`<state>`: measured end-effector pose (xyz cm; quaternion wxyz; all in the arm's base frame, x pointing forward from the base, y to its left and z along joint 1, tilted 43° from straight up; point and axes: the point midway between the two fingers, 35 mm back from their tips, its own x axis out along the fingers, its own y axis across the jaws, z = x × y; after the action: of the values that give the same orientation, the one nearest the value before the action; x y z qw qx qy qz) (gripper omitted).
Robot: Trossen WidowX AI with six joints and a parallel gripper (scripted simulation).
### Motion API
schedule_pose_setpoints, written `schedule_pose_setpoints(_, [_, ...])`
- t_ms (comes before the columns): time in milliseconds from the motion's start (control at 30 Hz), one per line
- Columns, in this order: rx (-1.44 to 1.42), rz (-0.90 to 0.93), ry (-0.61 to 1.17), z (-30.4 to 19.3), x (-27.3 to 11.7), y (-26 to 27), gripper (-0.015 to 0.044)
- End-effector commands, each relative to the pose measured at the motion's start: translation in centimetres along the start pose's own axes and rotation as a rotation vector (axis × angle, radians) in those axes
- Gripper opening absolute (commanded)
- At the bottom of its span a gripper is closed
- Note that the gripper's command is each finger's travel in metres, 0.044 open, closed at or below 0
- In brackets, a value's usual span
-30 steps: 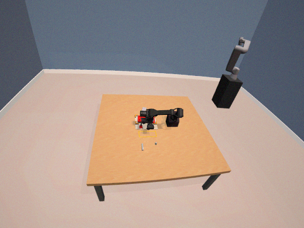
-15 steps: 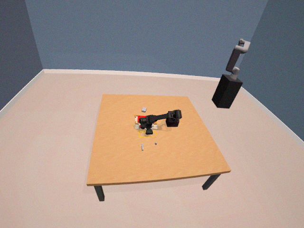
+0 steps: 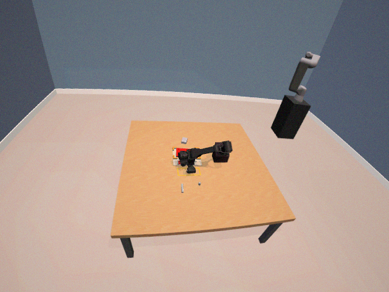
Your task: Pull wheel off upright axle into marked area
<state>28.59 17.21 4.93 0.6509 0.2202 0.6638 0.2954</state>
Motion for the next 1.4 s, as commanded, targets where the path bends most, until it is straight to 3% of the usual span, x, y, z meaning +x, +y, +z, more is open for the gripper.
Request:
schedule_pose_setpoints(0, [-0.002, -0.001, -0.004, 0.1, -1.2, 0.0, 0.0300])
schedule_pose_setpoints(167, [0.002, -0.004, -0.012, 0.0, -5.7, 0.0, 0.0300])
schedule_pose_setpoints(267, [0.003, -0.004, -0.012, 0.0, -5.9, 0.0, 0.0300])
schedule_pose_setpoints(333, [0.009, -0.011, -0.015, -0.6, -5.7, -0.8, 0.0352])
schedule_pose_setpoints(467, [0.008, -0.017, -0.010, -5.0, -8.9, -3.1, 0.0440])
schedule_pose_setpoints(600, [0.007, -0.008, -0.007, -8.2, -10.4, -3.9, 0.0440])
schedule_pose_setpoints(1367, [0.007, -0.008, -0.007, -8.2, -10.4, -3.9, 0.0440])
